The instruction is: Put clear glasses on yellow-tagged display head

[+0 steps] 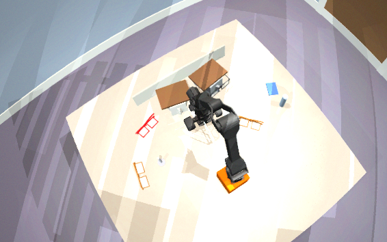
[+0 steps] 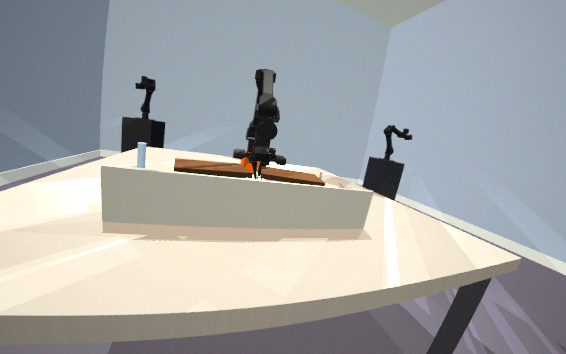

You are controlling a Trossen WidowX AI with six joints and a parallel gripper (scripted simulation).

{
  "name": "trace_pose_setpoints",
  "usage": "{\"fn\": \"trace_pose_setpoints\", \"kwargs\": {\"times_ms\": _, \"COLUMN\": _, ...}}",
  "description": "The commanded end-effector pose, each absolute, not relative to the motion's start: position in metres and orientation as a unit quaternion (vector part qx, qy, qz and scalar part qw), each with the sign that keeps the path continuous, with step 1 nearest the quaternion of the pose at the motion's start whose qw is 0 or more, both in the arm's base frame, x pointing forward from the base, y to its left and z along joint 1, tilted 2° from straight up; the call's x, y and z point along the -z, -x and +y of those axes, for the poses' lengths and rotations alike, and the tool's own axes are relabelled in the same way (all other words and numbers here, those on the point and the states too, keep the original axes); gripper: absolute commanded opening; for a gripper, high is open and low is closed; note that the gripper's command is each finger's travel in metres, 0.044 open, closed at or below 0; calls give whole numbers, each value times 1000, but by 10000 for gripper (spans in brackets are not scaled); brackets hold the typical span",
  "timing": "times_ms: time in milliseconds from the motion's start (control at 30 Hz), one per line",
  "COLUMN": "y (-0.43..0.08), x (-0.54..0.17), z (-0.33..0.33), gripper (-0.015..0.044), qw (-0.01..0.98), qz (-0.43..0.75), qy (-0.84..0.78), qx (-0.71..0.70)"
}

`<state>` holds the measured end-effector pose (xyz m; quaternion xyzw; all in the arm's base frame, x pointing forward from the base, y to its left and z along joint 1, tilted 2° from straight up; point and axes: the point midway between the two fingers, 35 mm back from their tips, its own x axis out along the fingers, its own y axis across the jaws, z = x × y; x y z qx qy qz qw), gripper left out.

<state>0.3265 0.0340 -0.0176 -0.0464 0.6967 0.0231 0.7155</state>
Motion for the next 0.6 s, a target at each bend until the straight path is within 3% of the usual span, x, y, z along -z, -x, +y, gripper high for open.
{"fn": "trace_pose_setpoints", "kwargs": {"times_ms": 0, "y": -331, "x": -15, "z": 36, "gripper": 0, "qw": 724, "qz": 688, "qy": 44, "qx": -24}}
{"fn": "trace_pose_setpoints", "kwargs": {"times_ms": 233, "y": -326, "x": -64, "z": 36, "gripper": 0, "qw": 723, "qz": 689, "qy": 43, "qx": -25}}
{"fn": "trace_pose_setpoints", "kwargs": {"times_ms": 567, "y": -331, "x": -67, "z": 56, "gripper": 0, "qw": 723, "qz": 689, "qy": 42, "qx": -25}}
